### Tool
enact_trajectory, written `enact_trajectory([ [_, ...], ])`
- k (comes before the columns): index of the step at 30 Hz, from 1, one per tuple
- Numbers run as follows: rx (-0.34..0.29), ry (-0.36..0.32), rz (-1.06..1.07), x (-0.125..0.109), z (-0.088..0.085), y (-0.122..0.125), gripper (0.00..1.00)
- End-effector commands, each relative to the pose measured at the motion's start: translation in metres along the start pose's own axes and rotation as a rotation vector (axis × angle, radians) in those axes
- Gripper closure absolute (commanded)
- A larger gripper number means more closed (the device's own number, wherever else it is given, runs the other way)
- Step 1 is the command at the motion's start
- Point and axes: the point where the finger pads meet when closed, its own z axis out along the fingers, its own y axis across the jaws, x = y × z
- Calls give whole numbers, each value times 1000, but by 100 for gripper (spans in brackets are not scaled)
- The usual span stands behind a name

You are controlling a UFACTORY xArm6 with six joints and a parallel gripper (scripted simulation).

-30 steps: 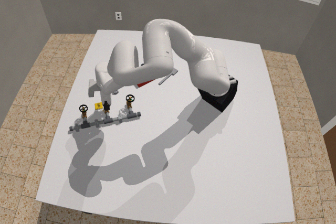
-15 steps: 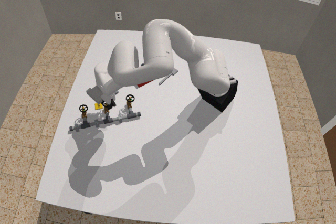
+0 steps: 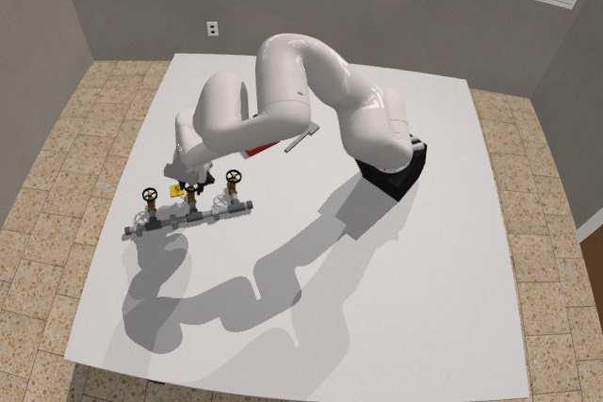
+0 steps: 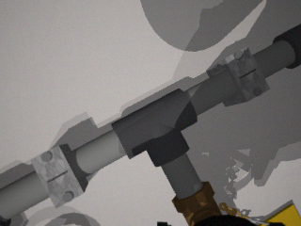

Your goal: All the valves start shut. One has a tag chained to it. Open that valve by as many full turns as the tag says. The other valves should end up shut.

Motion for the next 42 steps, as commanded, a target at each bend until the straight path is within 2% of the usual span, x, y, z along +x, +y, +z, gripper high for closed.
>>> enact_trajectory([
  [1, -22, 24, -30, 1, -1, 2, 100],
  [4, -22, 24, -31, 1, -1, 2, 100],
  [5, -22, 24, -31, 1, -1, 2, 0],
  [33, -22, 24, -25, 1, -1, 2, 0],
  [42, -20, 25, 134, 1, -1, 2, 0],
])
